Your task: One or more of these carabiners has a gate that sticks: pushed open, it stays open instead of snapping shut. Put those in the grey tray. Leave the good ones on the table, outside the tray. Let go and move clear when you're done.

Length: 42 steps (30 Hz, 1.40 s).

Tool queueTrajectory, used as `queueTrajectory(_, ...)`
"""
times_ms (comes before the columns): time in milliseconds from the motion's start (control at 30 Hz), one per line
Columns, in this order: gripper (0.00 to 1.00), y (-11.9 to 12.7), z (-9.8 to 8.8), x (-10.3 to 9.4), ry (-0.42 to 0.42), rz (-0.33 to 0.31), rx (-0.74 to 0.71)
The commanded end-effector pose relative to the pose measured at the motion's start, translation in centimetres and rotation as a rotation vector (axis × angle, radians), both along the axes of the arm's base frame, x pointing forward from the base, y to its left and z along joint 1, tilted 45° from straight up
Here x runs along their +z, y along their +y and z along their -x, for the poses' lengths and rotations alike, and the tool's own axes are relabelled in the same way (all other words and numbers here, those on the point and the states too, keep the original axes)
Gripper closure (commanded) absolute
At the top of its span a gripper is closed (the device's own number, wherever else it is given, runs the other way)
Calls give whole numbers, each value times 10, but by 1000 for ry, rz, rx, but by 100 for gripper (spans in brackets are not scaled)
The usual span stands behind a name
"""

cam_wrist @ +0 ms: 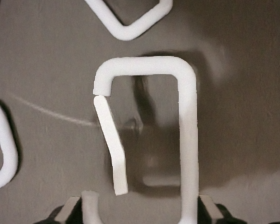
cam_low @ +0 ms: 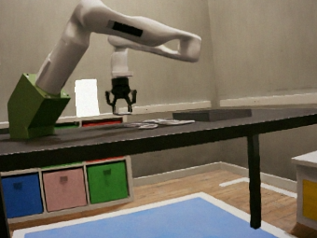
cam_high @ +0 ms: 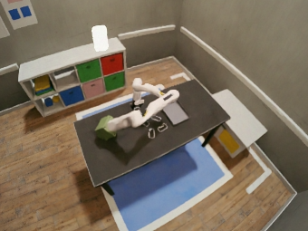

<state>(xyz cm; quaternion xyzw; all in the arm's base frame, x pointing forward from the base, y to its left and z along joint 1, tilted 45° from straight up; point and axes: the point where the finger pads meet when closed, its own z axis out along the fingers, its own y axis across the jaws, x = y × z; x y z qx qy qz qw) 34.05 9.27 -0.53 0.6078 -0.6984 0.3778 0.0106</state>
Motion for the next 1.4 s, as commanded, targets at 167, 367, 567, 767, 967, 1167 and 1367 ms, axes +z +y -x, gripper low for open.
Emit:
queueTrajectory(167,100,4,-1,7,-16,3,8)
queueTrajectory(367,100,23,16,32,-7,-1,8)
queueTrajectory(567,100,23,16,32,-7,-1,8)
queueTrajectory(767,100,23,16,32,-7,-1,8)
queueTrajectory(967,100,-9,-40,90,-2,-3,12)
queueTrajectory(1167,100,-13,-48,98,-2,-3,12)
queueTrajectory(1367,100,-13,-48,98,-2,-3,12)
